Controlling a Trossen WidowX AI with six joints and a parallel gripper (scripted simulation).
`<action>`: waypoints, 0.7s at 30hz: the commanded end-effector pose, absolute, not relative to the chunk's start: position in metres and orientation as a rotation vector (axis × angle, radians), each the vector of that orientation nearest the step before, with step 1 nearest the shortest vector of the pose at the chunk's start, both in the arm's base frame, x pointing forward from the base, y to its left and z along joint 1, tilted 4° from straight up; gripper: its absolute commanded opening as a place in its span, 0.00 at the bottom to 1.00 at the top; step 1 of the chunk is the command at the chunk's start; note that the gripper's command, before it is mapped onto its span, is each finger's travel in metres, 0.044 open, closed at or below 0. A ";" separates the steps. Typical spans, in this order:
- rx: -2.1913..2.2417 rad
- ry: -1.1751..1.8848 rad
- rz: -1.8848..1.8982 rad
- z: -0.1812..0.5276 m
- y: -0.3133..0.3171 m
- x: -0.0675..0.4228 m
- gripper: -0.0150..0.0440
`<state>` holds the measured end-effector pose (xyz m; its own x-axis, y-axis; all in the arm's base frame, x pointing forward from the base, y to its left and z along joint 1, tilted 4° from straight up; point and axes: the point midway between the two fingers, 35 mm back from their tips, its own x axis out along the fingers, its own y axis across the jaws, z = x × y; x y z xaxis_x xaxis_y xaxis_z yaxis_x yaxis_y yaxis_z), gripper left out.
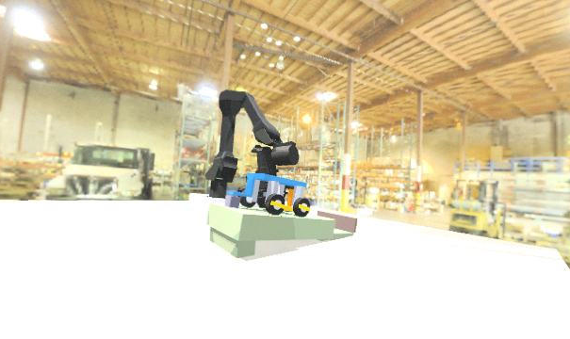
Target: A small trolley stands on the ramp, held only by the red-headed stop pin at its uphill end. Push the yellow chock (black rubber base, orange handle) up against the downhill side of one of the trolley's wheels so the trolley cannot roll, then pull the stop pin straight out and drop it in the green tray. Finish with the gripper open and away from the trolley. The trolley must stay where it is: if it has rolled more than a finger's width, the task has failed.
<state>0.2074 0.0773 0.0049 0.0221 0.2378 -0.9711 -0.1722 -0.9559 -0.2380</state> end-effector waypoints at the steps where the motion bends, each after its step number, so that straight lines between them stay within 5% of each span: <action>1: -2.012 -0.077 2.012 0.002 0.076 0.207 0.58; 15: -2.012 -0.077 2.013 -0.005 0.070 0.204 0.58; 21: -2.015 -0.067 2.010 -0.003 0.070 0.206 0.83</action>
<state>0.2052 0.0702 -0.0037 0.0222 0.2372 -0.9712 -0.1719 -0.9561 -0.2374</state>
